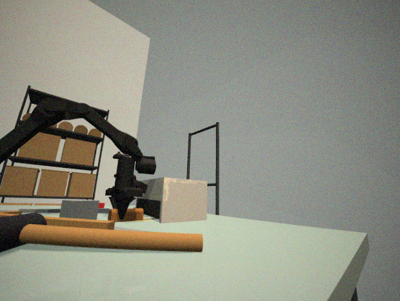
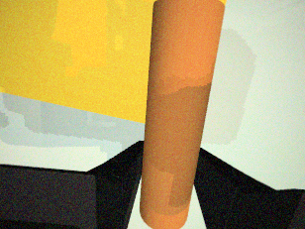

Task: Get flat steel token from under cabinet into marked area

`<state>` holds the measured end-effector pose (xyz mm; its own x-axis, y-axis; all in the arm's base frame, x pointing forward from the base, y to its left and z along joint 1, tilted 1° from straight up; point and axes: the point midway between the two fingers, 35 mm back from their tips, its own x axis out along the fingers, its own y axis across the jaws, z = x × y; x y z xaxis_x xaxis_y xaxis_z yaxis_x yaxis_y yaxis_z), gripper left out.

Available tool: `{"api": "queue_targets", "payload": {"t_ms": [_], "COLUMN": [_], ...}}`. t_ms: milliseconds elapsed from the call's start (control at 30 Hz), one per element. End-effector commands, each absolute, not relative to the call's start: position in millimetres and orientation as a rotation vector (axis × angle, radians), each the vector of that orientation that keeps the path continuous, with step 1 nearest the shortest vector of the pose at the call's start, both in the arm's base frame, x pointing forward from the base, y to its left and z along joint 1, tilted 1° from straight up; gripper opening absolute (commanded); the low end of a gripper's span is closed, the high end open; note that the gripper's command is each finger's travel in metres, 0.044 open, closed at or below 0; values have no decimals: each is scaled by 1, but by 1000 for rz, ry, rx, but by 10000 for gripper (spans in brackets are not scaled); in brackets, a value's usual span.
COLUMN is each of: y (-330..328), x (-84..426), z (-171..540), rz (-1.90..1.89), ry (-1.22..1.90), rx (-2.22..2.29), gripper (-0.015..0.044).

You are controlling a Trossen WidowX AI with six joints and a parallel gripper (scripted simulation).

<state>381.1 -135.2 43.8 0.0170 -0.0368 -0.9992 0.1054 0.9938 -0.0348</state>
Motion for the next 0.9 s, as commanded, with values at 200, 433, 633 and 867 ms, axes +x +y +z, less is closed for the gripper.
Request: {"api": "queue_targets", "payload": {"t_ms": [200, 433, 633, 867], "y": [-132, -131, -131, -131], "x": [376, 369, 364, 357], "z": [43, 43, 43, 42], "rz": [-102, -102, -102, -102], "ry": [1546, 1546, 1546, 1547], "rx": [61, 61, 61, 61], "gripper": [0, 0, 0, 0]}}
